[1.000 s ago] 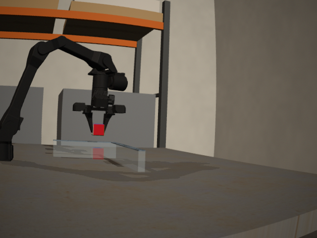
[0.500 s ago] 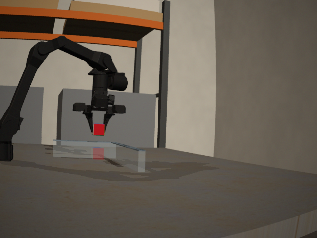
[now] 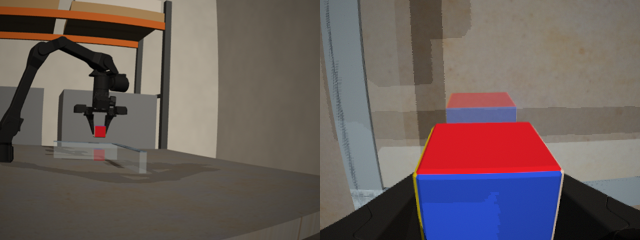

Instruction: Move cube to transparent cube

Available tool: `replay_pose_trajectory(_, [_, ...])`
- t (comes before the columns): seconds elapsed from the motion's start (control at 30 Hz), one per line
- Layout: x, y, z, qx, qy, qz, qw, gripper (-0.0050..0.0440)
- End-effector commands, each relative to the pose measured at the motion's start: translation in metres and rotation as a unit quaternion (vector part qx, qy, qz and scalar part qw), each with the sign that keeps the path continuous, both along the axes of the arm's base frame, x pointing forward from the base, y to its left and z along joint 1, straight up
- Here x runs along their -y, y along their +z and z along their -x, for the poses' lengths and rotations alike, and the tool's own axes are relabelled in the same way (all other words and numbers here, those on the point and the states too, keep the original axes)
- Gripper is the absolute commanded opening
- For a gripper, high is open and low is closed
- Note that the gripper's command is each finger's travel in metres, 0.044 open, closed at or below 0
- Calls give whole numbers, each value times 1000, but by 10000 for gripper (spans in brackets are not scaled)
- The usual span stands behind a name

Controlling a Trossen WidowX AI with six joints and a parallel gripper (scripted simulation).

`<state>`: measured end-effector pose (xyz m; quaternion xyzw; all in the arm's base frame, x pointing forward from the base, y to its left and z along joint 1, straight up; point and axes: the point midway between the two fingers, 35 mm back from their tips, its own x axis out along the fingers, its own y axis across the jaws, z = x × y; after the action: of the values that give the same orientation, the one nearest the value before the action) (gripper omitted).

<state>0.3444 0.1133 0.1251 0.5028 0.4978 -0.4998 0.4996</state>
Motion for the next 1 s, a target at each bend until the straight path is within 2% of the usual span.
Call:
replay_pose_trajectory(0.0, [-1,-2,-1,10,3,-4,1000,0])
replay_pose_trajectory(0.97, [-2,-41,-4,10,3,-4,1000,0])
